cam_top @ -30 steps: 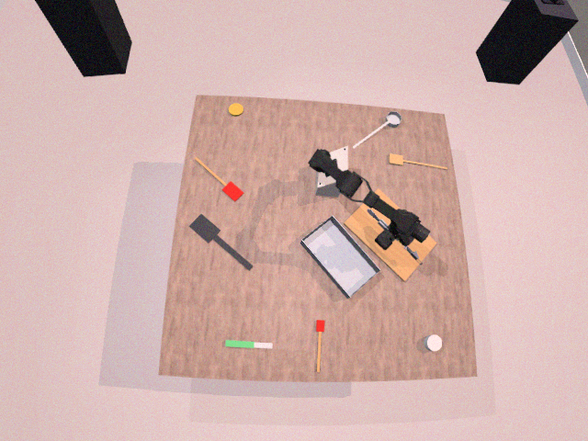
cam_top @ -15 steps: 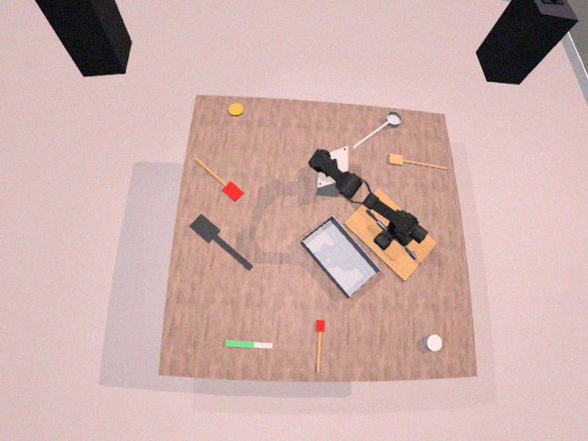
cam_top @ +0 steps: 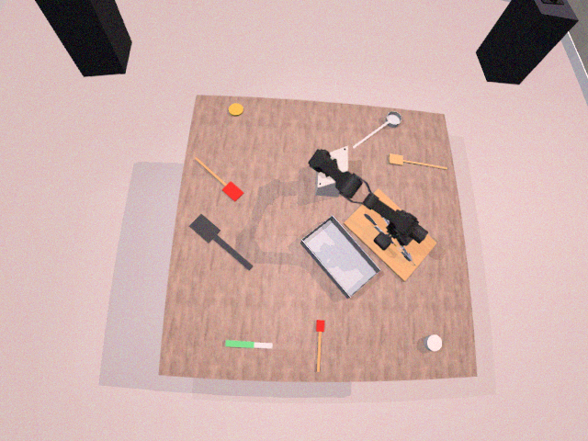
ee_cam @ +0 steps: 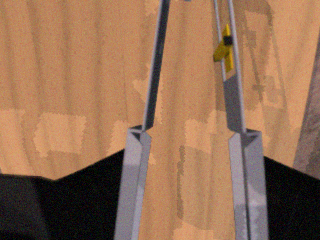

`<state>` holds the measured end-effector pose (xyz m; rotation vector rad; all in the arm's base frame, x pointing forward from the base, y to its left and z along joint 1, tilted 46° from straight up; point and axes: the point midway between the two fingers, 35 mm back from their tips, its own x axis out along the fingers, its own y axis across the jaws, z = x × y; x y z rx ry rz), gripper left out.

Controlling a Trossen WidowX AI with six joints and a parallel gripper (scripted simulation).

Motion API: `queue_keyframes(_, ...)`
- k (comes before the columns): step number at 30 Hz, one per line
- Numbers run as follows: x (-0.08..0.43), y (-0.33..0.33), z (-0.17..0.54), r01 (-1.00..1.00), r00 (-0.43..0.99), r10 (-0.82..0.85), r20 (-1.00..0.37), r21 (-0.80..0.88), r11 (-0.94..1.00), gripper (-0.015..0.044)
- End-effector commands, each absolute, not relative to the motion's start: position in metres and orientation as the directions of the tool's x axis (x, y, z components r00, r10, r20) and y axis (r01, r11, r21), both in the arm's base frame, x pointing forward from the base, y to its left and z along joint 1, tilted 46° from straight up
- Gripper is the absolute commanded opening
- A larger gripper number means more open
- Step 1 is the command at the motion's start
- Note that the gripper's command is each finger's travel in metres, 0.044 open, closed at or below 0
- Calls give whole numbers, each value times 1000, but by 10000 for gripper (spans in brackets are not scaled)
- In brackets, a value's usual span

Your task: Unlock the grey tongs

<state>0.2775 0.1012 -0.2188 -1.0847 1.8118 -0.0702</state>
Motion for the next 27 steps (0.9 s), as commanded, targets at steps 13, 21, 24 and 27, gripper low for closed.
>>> queue_keyframes(13,268,149,-220,-642,-112,-684,-721,-473,603,440)
queue_keyframes(21,210,255,-212,-646,-115,-681,-724,-466,605,440)
queue_keyframes(24,193,272,-209,-646,-117,-685,-719,-469,602,440)
queue_keyframes(27,191,274,-209,-646,-117,-686,-718,-469,602,440)
